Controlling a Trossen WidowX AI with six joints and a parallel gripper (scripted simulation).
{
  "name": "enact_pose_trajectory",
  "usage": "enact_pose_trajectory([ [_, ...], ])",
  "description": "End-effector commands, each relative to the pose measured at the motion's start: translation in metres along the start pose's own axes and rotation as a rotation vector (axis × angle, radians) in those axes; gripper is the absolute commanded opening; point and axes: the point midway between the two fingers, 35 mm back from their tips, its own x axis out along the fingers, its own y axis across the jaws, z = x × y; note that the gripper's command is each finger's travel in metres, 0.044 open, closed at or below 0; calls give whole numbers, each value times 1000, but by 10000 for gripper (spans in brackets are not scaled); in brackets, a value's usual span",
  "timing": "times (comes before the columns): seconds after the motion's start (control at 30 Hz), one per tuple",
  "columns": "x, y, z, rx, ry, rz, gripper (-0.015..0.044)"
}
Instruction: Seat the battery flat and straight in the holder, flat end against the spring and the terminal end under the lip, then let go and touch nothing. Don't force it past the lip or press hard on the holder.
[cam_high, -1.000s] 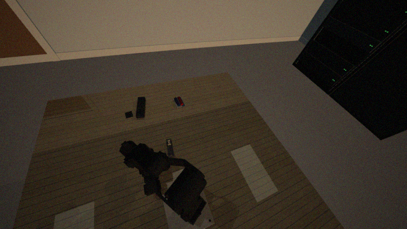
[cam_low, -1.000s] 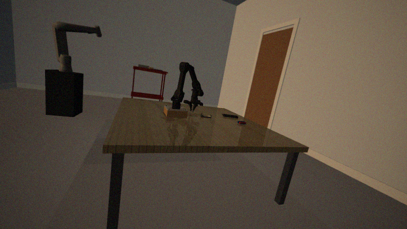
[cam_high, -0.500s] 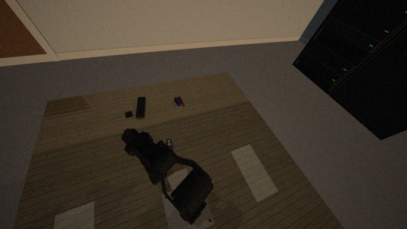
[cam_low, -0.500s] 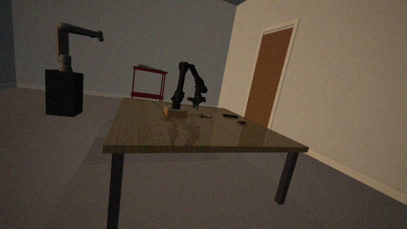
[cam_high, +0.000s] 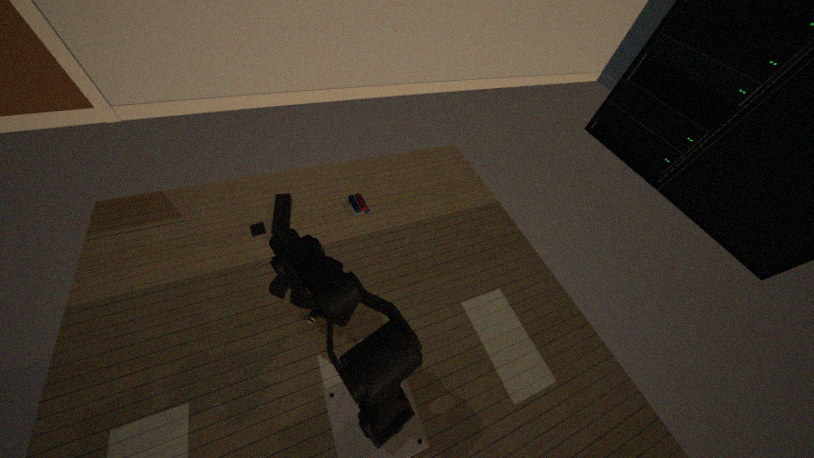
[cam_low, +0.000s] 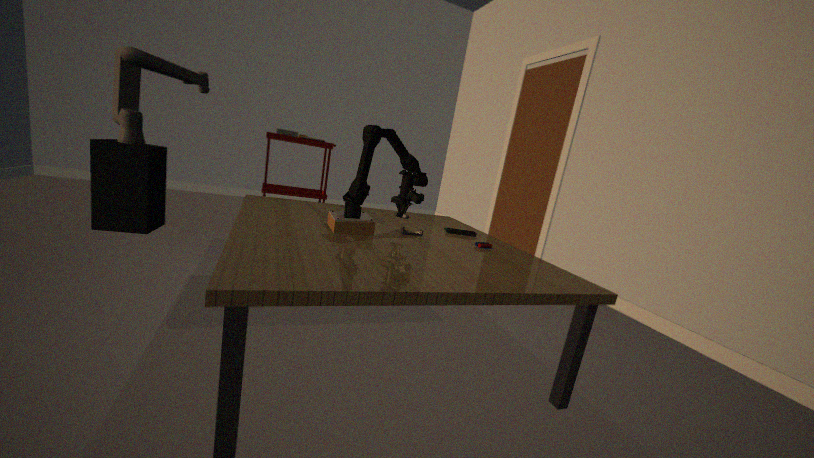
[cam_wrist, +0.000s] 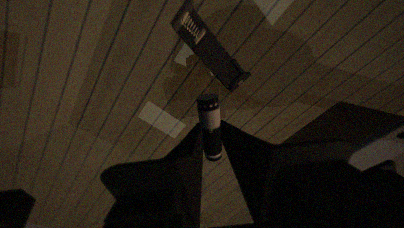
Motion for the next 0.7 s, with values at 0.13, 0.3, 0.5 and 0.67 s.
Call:
enact_pose_trajectory([
  [0.13,-5,-3,28,-257,-5,1,59],
  [0.3,-8,-8,46,-440,-6,0,59],
  [0.5,-11,-16,69,-651,-5,0,59],
  [0.67,-11,-17,70,-686,-4,2,59],
])
